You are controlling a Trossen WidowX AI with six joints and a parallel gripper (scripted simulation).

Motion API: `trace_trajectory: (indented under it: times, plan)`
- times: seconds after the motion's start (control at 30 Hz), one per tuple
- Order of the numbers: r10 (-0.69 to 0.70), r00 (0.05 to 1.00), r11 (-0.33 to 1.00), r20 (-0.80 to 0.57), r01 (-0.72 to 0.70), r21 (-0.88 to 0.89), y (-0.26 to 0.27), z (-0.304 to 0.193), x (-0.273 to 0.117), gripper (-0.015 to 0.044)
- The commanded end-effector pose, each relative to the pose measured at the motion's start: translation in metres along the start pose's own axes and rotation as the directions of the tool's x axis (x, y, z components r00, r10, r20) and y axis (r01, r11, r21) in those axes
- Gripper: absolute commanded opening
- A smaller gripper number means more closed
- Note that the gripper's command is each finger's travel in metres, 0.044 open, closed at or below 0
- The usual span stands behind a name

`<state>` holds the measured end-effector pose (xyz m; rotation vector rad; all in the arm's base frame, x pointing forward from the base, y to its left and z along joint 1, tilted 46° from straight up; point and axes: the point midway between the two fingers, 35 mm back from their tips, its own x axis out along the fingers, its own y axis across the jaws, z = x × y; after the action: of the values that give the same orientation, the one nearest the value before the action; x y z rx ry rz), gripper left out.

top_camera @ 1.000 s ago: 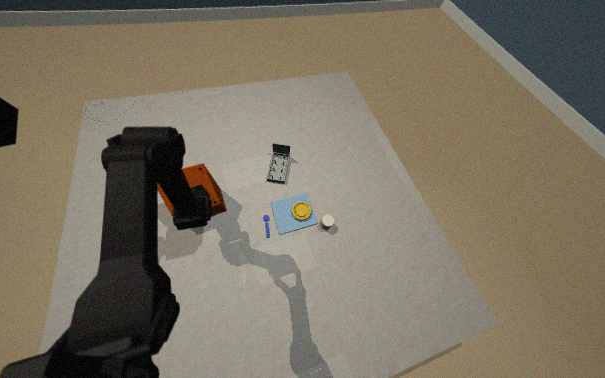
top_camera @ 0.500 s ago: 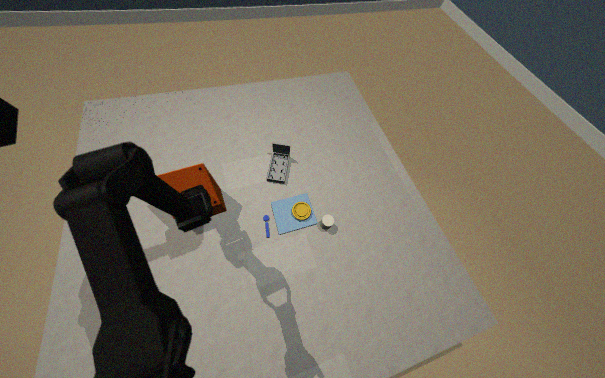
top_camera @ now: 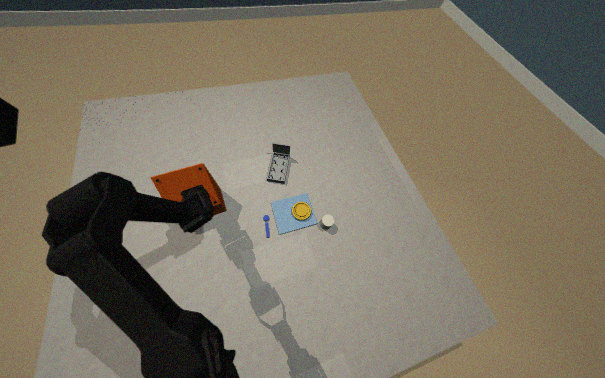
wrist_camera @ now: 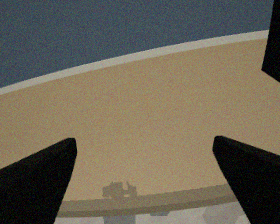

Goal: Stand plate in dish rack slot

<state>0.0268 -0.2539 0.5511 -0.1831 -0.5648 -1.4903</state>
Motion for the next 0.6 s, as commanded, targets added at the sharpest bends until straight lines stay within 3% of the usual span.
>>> trace_trajectory:
  times: [0.0, 0.57]
  plan:
    - [0.017, 0.994, 1.0, -0.11, -0.018, -0.004, 0.012, -0.037, 0.008, 0.04]
    - [0.105, 0.852, 0.986, -0.514, -0.157, -0.059, 0.083, -0.176, -0.004, 0.04]
